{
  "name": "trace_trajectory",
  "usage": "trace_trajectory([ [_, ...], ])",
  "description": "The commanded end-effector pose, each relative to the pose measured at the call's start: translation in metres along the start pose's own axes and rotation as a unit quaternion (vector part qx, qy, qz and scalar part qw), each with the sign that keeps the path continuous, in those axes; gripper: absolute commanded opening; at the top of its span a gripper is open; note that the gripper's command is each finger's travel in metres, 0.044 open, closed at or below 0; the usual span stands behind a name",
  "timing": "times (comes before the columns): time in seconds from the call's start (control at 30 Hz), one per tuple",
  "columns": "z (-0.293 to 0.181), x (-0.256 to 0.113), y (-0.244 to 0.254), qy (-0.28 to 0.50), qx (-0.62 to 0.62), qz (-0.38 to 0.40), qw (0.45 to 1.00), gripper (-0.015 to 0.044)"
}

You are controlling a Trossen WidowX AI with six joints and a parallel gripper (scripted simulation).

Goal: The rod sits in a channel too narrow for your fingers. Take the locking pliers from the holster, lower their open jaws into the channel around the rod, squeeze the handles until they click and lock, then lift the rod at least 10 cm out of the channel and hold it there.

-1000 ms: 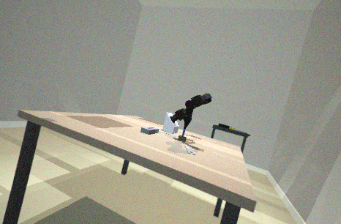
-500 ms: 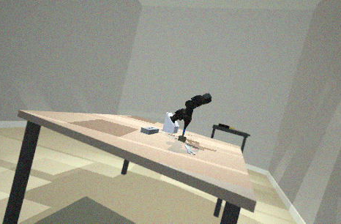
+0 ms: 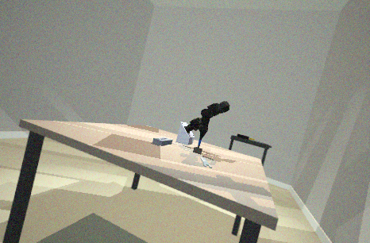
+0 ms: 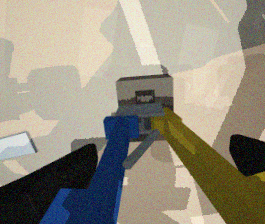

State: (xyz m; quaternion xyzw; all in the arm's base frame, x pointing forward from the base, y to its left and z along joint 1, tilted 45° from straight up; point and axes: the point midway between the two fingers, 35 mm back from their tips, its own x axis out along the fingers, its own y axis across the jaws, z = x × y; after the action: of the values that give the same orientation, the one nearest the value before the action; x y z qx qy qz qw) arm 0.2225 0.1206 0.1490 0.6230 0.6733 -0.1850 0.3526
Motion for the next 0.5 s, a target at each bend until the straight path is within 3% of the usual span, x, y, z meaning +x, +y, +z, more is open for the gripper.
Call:
trace_trajectory([
  [0.0,0.0003,0.0,0.0003,-0.001,0.002,0.001,1.0,0.0365],
  [0.47,0.0003,0.0,0.0003,-0.001,0.002,0.001,1.0,0.0347],
])
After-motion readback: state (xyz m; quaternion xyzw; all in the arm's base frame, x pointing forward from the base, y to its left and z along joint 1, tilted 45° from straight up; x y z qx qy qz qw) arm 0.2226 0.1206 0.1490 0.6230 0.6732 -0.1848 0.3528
